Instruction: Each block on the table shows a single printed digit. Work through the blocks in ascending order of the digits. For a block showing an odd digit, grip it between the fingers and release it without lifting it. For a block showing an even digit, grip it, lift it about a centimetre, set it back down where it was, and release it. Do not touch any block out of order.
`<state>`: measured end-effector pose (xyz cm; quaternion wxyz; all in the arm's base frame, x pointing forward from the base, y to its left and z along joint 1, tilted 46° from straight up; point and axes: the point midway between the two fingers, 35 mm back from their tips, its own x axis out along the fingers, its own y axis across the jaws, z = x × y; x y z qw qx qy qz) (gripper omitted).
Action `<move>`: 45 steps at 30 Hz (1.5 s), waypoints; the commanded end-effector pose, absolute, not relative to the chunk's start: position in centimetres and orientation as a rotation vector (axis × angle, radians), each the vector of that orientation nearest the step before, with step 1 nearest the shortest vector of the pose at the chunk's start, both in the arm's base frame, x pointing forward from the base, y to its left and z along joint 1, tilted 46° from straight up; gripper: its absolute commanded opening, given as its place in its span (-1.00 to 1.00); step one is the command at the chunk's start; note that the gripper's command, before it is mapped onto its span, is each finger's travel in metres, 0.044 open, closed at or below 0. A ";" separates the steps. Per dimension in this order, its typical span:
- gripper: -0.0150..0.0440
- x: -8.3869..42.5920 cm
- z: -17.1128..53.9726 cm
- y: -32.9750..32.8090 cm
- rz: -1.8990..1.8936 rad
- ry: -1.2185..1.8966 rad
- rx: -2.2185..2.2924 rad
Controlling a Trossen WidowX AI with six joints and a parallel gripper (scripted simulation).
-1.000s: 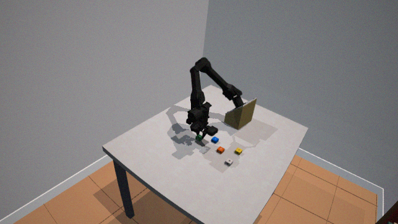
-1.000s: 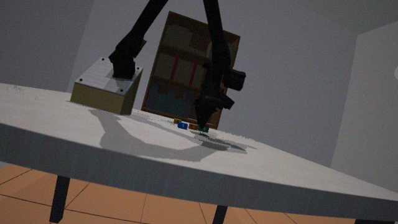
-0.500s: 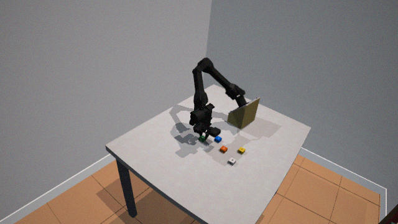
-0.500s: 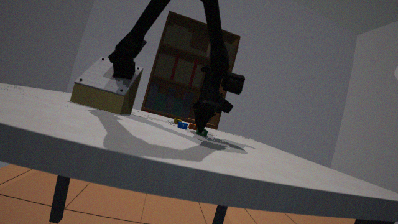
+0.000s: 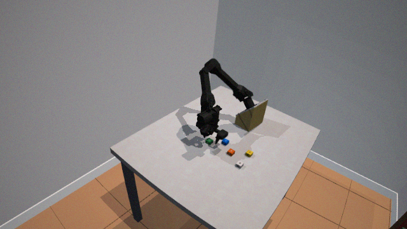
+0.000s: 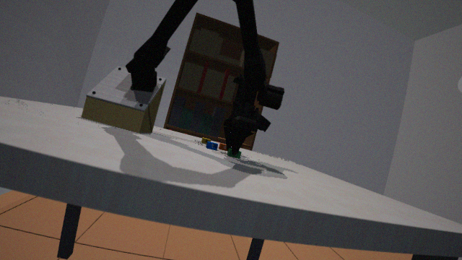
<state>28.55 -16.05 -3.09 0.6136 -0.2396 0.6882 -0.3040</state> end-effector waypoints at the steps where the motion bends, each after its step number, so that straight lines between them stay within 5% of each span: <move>1: 0.86 28.7 -2.3 -15.3 -0.697 1.589 -0.556; 6: 0.86 29.0 -0.6 -13.5 -0.697 1.589 -0.556; 17: -0.08 30.1 5.0 -7.8 -0.695 1.589 -0.553; 26: -0.08 30.7 4.5 -7.2 -0.692 1.589 -0.552; 35: -0.08 35.6 -4.4 2.1 -0.675 1.587 -0.539; 45: -0.08 35.6 -11.3 7.9 -0.687 1.586 -0.543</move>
